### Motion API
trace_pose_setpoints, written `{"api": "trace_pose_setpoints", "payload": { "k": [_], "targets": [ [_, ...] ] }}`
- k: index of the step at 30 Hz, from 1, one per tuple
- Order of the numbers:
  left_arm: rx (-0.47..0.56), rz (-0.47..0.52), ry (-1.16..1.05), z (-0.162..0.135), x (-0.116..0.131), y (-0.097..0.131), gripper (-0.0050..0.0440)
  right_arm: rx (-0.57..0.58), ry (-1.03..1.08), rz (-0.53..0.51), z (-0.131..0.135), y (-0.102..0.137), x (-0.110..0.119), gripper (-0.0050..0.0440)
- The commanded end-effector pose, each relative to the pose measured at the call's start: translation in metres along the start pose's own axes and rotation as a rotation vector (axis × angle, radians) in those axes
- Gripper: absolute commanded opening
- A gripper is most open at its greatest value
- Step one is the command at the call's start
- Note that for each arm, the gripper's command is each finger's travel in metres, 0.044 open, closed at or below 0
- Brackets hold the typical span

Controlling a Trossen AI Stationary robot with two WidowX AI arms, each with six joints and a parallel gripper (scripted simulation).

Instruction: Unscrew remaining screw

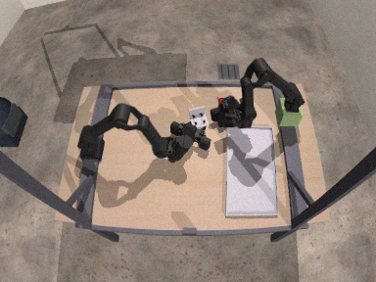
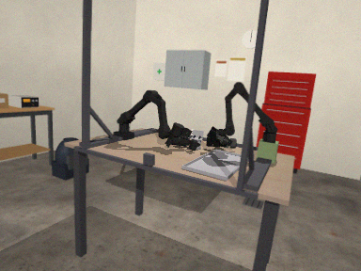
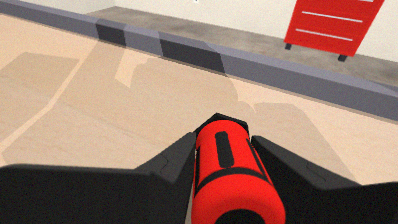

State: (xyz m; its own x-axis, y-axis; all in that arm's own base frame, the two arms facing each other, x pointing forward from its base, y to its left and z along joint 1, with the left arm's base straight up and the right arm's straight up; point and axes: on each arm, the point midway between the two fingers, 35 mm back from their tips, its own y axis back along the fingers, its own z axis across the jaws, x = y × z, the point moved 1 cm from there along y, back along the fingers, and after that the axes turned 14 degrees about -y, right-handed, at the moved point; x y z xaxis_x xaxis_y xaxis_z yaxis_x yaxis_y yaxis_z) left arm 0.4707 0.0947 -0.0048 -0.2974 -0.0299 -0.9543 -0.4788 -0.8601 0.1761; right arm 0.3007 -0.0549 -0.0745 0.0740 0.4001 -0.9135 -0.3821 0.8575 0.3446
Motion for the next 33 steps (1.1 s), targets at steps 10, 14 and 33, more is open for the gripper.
{"api": "trace_pose_setpoints", "payload": {
  "k": [10,14,33],
  "targets": [
    [-0.002,-0.013,0.025,-0.0002,-0.0114,-0.0016,0.0245,-0.008,-0.028,-0.006,0.0063,-0.0009,-0.0004,0.0130],
    [-0.002,-0.013,0.025,-0.0002,-0.0114,-0.0016,0.0245,-0.008,-0.028,-0.006,0.0063,-0.0014,0.0008,0.0130],
    [-0.002,-0.013,0.025,-0.0002,-0.0114,-0.0016,0.0245,-0.011,-0.032,-0.004,0.0067,-0.0011,0.0002,0.0130]
  ]
}}
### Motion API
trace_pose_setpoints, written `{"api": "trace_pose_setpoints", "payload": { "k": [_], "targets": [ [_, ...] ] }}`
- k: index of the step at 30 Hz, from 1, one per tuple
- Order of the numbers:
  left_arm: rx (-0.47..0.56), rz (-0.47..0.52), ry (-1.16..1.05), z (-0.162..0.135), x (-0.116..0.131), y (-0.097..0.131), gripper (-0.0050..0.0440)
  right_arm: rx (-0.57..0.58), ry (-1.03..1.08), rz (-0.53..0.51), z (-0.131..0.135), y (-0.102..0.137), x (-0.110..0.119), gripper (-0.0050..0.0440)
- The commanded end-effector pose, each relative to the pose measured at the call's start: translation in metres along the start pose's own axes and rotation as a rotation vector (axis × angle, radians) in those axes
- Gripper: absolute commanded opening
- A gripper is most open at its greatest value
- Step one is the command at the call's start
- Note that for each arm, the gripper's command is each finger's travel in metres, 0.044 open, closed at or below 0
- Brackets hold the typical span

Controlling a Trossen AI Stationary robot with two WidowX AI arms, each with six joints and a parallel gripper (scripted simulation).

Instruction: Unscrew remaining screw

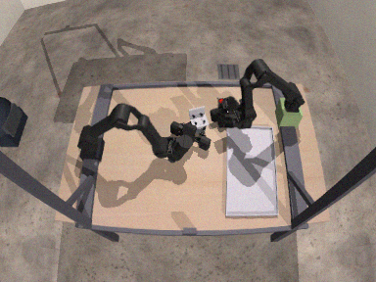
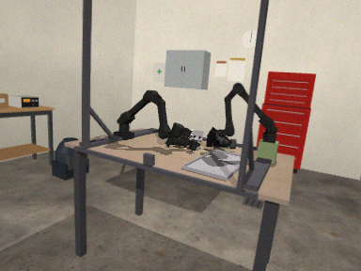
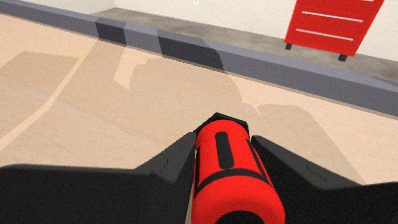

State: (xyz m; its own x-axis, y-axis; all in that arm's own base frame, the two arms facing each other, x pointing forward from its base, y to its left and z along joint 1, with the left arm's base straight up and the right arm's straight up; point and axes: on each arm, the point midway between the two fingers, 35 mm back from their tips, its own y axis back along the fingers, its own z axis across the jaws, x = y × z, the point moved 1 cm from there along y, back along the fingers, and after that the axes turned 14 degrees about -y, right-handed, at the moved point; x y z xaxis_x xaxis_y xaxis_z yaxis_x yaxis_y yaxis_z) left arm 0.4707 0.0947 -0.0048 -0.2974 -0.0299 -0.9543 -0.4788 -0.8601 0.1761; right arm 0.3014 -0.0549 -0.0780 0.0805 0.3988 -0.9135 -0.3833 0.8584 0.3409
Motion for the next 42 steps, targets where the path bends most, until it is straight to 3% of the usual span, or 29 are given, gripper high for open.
{"api": "trace_pose_setpoints", "payload": {
  "k": [1,22,23,39,40,42],
  "targets": [
    [-0.002,-0.013,0.025,-0.0002,-0.0114,-0.0016,0.0245,-0.009,-0.027,0.000,0.0068,0.0004,-0.0031,0.0130],
    [-0.002,-0.013,0.025,-0.0002,-0.0114,-0.0016,0.0245,-0.009,-0.025,0.003,0.0066,0.0002,-0.0023,0.0130],
    [-0.002,-0.013,0.025,-0.0002,-0.0114,-0.0016,0.0245,-0.009,-0.025,0.003,0.0066,0.0002,-0.0023,0.0167],
    [-0.002,-0.013,0.025,-0.0002,-0.0114,-0.0016,0.0245,-0.009,-0.025,0.003,0.0066,0.0002,-0.0023,0.0167],
    [-0.002,-0.013,0.025,-0.0002,-0.0114,-0.0016,0.0245,-0.009,-0.025,0.003,0.0066,0.0002,-0.0023,0.0300],
    [-0.002,-0.013,0.025,-0.0002,-0.0114,-0.0016,0.0245,-0.009,-0.025,0.003,0.0066,0.0002,-0.0023,0.0300]
  ]
}}
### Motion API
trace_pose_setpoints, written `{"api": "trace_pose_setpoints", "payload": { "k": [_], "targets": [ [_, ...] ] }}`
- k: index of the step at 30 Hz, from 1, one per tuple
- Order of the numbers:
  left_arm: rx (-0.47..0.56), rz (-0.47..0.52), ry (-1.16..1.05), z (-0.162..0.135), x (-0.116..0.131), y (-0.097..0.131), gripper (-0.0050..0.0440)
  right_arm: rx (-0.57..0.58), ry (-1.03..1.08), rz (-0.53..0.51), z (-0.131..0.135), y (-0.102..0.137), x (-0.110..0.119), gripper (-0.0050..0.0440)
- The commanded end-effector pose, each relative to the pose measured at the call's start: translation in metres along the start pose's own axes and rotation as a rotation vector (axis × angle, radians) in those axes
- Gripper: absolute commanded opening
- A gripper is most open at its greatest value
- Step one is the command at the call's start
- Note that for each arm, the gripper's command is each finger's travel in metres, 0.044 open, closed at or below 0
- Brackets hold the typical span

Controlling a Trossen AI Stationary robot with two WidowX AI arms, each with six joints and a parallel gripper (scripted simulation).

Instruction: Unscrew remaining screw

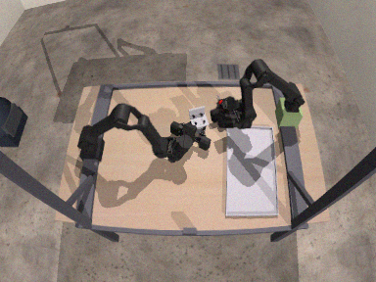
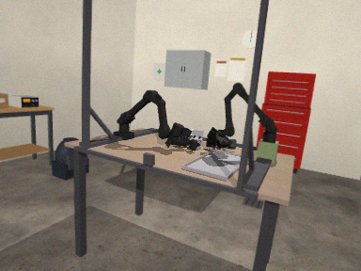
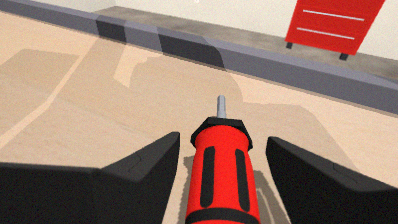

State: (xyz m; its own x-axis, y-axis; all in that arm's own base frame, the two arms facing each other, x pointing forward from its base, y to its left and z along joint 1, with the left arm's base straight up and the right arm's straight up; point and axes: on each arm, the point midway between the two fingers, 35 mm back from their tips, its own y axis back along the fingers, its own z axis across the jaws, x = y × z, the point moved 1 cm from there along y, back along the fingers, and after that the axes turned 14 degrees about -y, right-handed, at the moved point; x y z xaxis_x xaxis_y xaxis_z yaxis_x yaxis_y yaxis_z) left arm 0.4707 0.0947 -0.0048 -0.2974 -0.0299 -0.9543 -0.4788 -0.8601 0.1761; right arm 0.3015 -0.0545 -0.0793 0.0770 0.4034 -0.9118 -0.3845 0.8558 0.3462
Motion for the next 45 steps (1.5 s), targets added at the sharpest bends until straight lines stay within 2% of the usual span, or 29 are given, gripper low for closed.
{"api": "trace_pose_setpoints", "payload": {
  "k": [1,31,45],
  "targets": [
    [-0.002,-0.013,0.025,0.000,-0.011,-0.002,0.0245,-0.008,-0.027,-0.003,0.007,0.000,-0.004,0.0300],
    [-0.002,-0.013,0.025,0.000,-0.011,-0.002,0.0245,-0.008,-0.027,-0.003,0.007,0.000,-0.004,0.0300],
    [-0.002,-0.013,0.025,0.000,-0.011,-0.002,0.0245,-0.017,-0.045,-0.006,0.013,0.021,-0.011,0.0300]
  ]
}}
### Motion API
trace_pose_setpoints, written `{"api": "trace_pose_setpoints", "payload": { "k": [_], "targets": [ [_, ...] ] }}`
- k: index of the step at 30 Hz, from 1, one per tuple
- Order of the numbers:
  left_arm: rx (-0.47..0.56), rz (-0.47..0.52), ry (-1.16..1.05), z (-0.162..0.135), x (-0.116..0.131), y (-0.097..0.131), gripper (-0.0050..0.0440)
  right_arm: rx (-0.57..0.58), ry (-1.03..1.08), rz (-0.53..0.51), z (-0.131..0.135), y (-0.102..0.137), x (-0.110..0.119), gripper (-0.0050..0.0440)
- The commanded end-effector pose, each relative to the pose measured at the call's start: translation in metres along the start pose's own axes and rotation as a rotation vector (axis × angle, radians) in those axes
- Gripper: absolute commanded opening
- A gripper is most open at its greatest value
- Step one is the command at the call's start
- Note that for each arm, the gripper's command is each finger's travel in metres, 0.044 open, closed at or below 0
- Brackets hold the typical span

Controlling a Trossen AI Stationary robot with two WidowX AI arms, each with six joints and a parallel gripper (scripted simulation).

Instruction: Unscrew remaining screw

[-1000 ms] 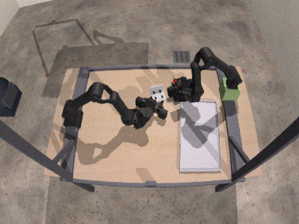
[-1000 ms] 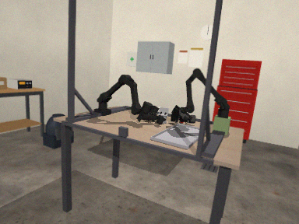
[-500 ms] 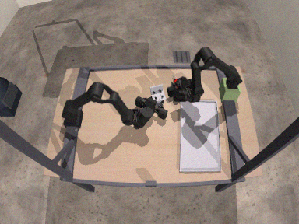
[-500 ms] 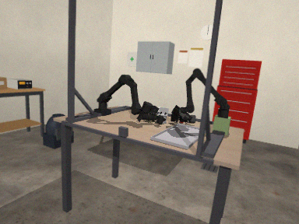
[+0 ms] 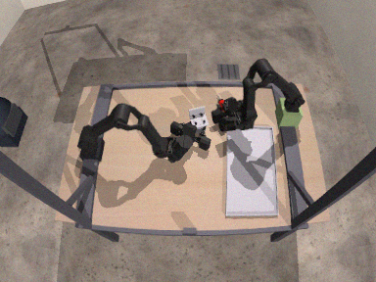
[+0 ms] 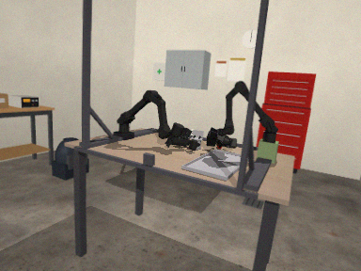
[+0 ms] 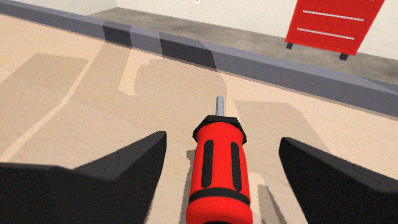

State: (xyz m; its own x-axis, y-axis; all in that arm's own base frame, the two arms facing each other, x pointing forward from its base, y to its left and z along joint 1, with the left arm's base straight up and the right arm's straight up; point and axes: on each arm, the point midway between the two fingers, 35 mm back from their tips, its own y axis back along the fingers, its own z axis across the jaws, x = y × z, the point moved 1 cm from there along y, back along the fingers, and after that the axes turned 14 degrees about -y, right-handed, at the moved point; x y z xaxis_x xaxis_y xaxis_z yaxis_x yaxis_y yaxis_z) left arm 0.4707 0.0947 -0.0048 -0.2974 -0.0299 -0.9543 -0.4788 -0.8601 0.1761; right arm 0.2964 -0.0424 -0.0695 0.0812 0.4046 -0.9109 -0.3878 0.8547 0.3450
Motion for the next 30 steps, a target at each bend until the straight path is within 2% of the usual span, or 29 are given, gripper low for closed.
{"api": "trace_pose_setpoints", "payload": {
  "k": [1,30],
  "targets": [
    [-0.002,-0.013,0.025,0.000,-0.011,-0.002,0.0245,-0.013,-0.041,-0.006,0.011,0.006,-0.007,0.0300],
    [-0.002,-0.013,0.025,0.000,-0.011,-0.002,0.0245,-0.006,-0.038,-0.001,0.013,0.042,-0.016,0.0300]
  ]
}}
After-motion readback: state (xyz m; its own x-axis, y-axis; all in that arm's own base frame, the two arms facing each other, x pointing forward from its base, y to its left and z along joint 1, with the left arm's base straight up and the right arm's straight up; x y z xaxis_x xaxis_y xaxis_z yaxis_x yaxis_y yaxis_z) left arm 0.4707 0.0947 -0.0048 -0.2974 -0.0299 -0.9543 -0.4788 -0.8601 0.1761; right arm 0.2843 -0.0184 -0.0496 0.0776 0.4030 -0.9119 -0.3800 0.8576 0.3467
